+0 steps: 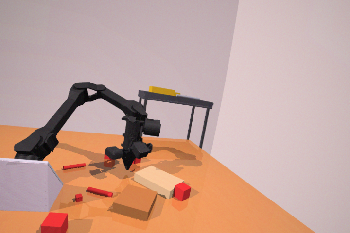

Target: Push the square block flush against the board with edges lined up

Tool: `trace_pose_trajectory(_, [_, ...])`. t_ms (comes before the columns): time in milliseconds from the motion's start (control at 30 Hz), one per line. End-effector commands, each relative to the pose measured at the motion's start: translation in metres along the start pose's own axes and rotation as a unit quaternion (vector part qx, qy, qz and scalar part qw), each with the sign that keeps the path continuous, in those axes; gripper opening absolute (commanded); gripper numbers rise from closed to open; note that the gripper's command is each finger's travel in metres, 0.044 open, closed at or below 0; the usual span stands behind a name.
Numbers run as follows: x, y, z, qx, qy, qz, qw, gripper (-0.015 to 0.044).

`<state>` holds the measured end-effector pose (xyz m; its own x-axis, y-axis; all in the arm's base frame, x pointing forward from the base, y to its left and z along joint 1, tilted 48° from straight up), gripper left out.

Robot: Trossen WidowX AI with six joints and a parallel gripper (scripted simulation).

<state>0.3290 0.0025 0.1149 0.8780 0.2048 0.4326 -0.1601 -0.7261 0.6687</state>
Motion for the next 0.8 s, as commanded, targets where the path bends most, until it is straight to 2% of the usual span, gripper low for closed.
trace_pose_trajectory(0, [0.002,0.037,0.004,-0.007,0.001,0.007,1.0,0.0])
trace_pose_trajectory(233, [0.003,0.047,0.004,-0.007,0.012,0.007,1.0,0.0])
trace_pose_trajectory(767, [0.044,0.054,0.025,-0.01,0.281,0.005,0.96,0.0])
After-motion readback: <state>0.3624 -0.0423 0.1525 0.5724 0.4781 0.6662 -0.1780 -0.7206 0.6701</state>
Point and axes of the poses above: the point midway between the two fingers, 35 mm back from their tips, its own y axis back along the fingers, its own x axis across the jaws, z = x × y, the point moved 1 cm from there along y, back along the fingers, and after that the axes turned 1 degree about y, right-handed, at the moved point
